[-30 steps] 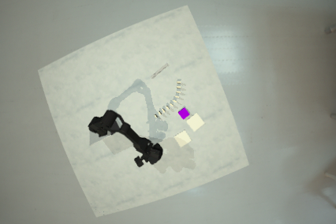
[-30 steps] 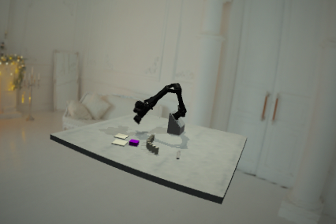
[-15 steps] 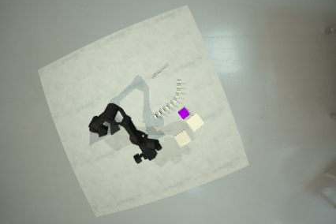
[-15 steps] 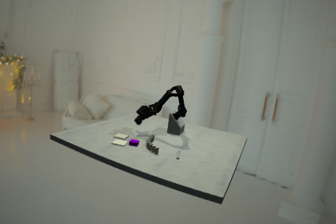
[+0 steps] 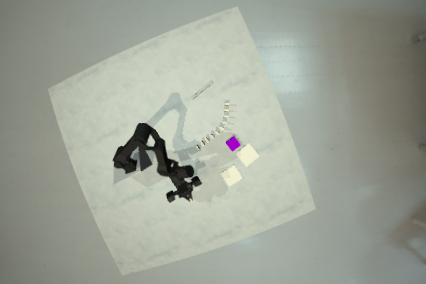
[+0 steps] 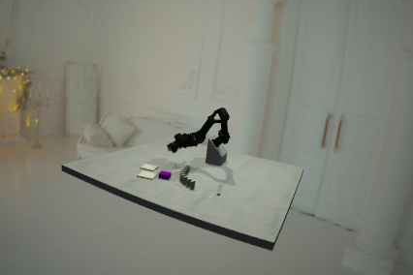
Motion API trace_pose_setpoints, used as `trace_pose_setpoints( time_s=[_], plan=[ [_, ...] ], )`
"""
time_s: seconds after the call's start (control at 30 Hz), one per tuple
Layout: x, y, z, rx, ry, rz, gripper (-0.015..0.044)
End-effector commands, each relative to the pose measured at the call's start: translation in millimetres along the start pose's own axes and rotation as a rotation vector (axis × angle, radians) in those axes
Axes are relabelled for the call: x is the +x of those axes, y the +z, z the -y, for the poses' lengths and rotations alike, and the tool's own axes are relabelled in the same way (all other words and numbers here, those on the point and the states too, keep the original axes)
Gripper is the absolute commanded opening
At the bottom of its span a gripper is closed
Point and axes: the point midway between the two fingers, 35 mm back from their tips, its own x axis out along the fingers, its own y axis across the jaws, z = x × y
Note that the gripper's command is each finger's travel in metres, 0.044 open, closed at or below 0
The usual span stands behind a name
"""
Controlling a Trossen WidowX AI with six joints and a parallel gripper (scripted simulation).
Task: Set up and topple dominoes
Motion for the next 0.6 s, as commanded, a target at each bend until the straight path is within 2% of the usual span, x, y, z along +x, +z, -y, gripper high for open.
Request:
trace_pose_setpoints(
  time_s=[0.0, 0.57],
  plan=[
    [-9.4, 4.5, 0.1, 0.030, 0.020, 0.068, 0.0023],
    [-58.2, 18.2, 8.3, 0.189, 0.139, 0.324, 0.0023]
  ],
)
